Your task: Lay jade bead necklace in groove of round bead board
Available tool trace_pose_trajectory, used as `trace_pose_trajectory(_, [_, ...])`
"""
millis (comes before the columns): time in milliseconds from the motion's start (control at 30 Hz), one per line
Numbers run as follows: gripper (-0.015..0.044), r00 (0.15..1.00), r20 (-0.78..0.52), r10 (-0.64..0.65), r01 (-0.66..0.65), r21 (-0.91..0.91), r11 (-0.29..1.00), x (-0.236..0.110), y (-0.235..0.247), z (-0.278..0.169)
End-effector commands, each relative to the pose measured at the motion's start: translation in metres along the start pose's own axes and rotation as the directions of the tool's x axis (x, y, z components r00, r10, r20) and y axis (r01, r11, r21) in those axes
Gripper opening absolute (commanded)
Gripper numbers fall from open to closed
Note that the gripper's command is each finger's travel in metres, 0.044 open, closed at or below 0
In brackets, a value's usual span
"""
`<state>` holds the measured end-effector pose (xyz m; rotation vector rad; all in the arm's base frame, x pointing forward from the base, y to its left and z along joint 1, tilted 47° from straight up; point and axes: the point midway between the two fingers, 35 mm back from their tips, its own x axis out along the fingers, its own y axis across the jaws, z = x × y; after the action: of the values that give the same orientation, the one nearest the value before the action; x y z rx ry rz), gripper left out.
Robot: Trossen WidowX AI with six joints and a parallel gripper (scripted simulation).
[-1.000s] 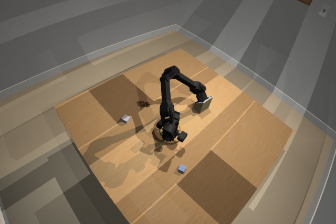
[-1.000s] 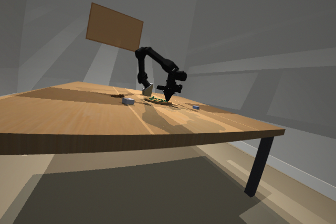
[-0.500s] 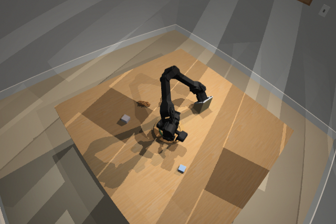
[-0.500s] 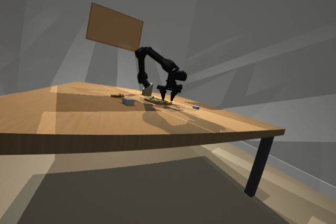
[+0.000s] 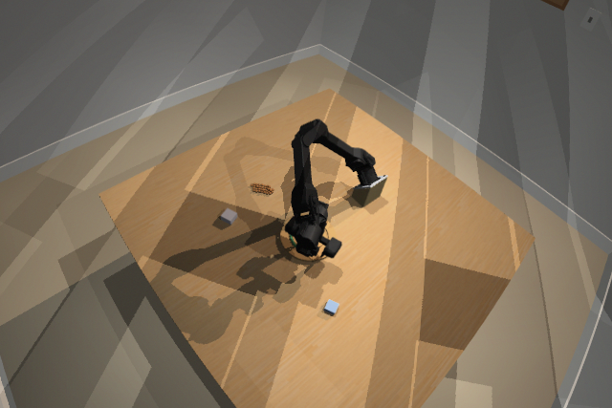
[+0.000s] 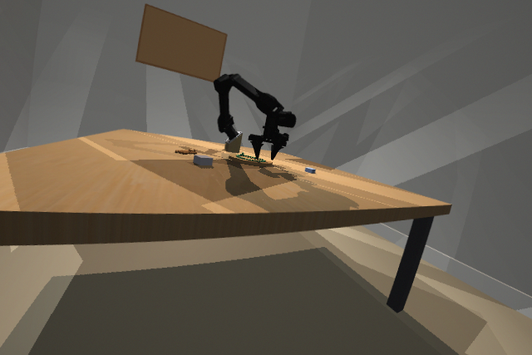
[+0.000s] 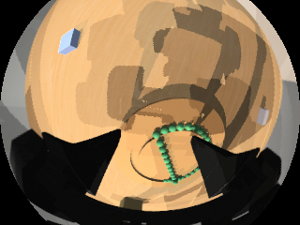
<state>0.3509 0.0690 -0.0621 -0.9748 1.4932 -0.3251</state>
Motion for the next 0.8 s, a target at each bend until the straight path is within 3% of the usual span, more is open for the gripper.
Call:
trace_pose_trajectory(0, [0.044, 1.0, 0.001, 0.006, -0.006, 0.007, 1.0, -0.001, 0.0, 0.001])
trace_pose_trajectory(133, [0.044, 1.0, 0.001, 0.006, -0.006, 0.007, 1.0, -0.001, 0.0, 0.001])
trace_pose_trajectory(200, [0.0387, 1.0, 0.001, 0.006, -0.006, -0.059, 0.998, -0.005, 0.0, -0.001])
trace_pose_trajectory(367, [0.0256, 1.0, 0.0, 0.007, -0.006, -0.468, 0.884, -0.032, -0.005, -0.011])
trace_pose_trajectory(533, [0.0125, 1.0, 0.0, 0.007, -0.006, -0.483, 0.876, -0.033, -0.005, -0.011])
trace_pose_trajectory(767, [0.012, 1.0, 0.0, 0.007, -0.006, -0.483, 0.876, -0.029, -0.005, -0.011])
